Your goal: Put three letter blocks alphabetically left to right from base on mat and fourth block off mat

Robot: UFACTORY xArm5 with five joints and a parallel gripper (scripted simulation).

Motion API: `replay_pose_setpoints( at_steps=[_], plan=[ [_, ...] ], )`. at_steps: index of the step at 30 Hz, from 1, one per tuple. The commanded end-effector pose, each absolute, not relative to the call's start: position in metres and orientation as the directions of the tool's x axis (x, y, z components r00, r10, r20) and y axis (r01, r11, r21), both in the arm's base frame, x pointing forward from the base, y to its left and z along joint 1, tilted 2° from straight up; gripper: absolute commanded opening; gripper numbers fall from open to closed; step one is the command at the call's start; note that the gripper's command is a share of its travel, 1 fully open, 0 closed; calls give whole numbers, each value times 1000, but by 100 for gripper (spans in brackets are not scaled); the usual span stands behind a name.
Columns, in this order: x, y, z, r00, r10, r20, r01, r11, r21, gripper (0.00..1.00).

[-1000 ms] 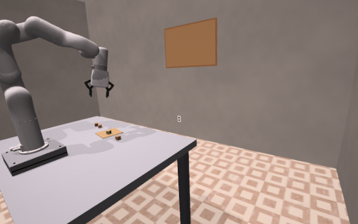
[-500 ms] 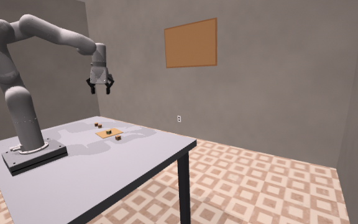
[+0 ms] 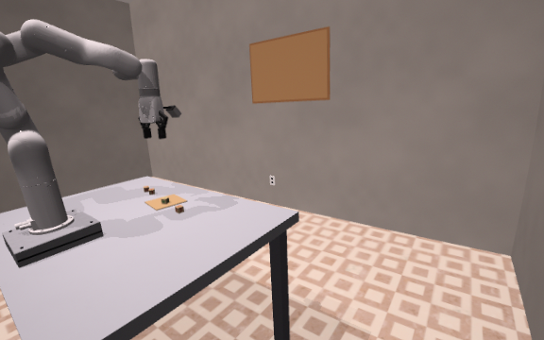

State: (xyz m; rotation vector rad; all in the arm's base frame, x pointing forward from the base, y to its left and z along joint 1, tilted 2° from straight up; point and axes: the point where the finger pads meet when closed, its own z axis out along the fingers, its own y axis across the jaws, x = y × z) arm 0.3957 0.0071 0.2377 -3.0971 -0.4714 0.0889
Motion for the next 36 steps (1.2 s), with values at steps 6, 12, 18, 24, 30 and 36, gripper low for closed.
replay_pose_setpoints(
  at_steps=[6, 12, 18, 24, 30, 36],
  plan=[
    [400, 1, 249, 1000, 26, -5, 26, -1000, 0, 100],
    [427, -16, 206, 992, -96, 79, -96, -995, -5, 100],
    [444, -34, 166, 969, -190, 156, -189, -982, -18, 100],
    [454, -56, 122, 921, -300, 247, -298, -953, -47, 100],
    [455, -70, 96, 877, -370, 305, -366, -928, -73, 100],
    [451, -82, 76, 831, -430, 354, -423, -901, -101, 100]
  ],
)
